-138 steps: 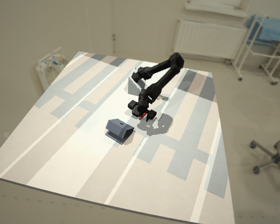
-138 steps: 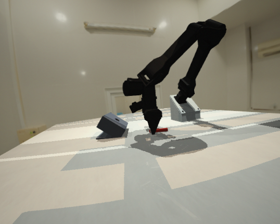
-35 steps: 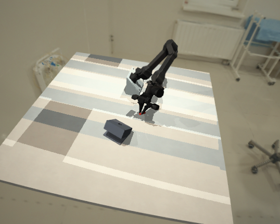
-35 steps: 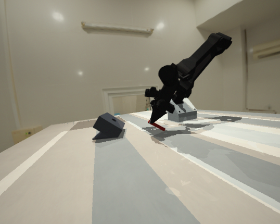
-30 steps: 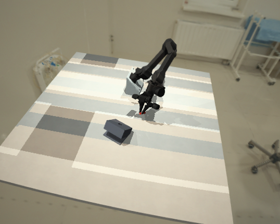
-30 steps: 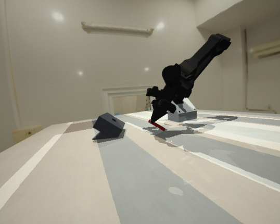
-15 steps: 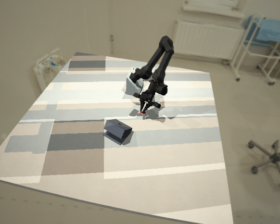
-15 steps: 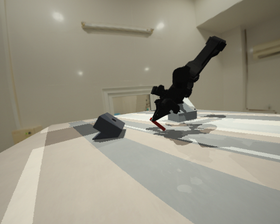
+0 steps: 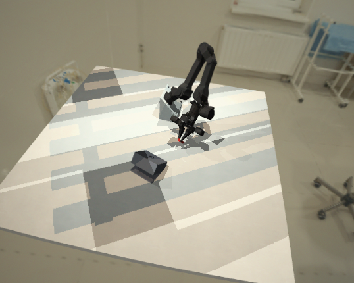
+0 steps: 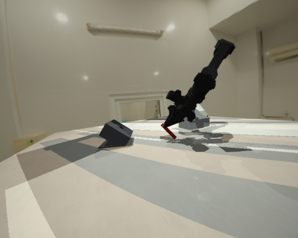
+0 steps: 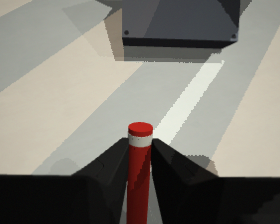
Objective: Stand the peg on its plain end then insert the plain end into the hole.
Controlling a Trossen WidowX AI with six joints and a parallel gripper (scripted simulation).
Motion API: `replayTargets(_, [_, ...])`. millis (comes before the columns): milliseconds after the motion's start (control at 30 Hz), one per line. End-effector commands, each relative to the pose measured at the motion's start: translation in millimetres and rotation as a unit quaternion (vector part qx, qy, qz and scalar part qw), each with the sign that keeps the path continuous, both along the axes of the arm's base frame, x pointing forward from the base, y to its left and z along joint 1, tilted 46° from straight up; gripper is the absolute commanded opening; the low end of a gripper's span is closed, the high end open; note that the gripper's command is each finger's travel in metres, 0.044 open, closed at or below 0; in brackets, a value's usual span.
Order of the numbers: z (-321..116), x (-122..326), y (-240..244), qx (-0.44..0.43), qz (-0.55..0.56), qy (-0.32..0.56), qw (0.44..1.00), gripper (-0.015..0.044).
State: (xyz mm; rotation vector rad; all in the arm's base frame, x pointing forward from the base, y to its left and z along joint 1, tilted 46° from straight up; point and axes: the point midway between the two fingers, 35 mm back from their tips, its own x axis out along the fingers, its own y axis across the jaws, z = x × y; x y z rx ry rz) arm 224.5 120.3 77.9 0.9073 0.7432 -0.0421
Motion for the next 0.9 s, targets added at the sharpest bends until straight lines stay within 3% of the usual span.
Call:
replayTargets(0, [-1.6,-3.3,-1.2,-0.006,-0.014,-0.008,1.000,0.0049])
replayTargets(867, [2.2,-20.2,2.5,-0.043,-0.093,-0.078,0.992,0.0049])
